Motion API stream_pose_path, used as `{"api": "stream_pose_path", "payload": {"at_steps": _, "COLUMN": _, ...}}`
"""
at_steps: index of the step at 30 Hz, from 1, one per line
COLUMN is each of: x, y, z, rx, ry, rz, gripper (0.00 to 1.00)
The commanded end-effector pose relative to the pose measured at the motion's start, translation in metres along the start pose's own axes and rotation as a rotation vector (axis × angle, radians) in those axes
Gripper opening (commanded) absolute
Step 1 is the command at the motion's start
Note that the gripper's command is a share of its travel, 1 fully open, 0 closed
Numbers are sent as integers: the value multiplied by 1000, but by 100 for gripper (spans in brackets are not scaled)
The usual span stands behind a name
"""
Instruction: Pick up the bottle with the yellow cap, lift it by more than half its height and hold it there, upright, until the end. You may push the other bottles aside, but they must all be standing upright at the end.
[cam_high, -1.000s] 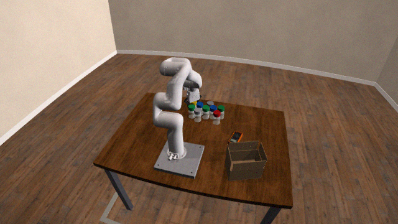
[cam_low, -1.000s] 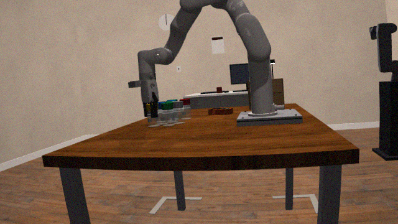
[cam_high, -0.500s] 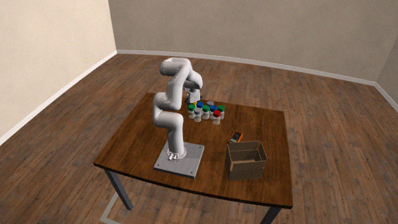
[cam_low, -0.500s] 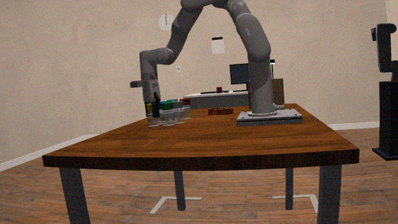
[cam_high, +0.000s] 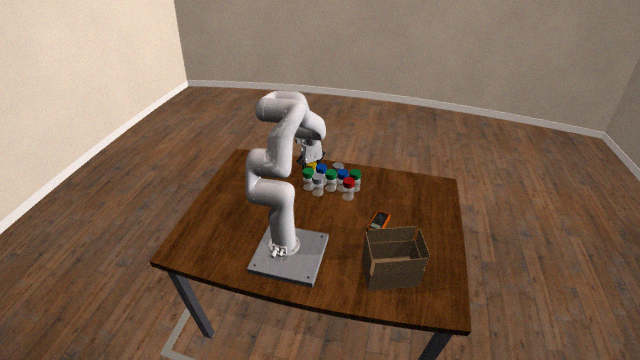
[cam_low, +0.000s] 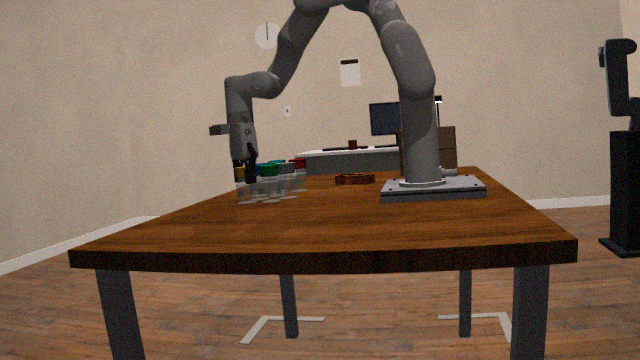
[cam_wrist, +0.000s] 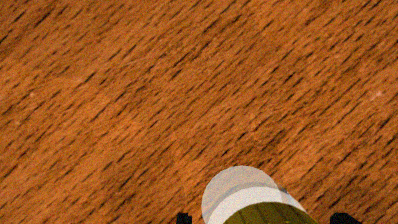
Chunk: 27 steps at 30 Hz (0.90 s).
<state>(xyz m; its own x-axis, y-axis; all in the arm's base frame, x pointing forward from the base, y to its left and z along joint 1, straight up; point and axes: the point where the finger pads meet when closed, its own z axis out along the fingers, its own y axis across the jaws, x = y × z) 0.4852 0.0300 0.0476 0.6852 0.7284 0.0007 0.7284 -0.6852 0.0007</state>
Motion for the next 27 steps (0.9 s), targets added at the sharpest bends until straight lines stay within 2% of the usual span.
{"api": "stream_pose_path", "payload": {"at_steps": 1, "x": 1, "y": 1, "z": -12, "rx": -5, "ry": 0, "rz": 0, "gripper": 79}}
{"api": "stream_pose_path", "payload": {"at_steps": 25, "x": 0, "y": 1, "z": -19, "rx": -6, "ry": -2, "rz": 0, "gripper": 79}}
{"api": "stream_pose_path", "payload": {"at_steps": 26, "x": 1, "y": 1, "z": -19, "rx": -2, "ry": 2, "rz": 0, "gripper": 0}}
{"api": "stream_pose_path", "payload": {"at_steps": 27, "x": 1, "y": 1, "z": -19, "rx": -2, "ry": 2, "rz": 0, "gripper": 0}}
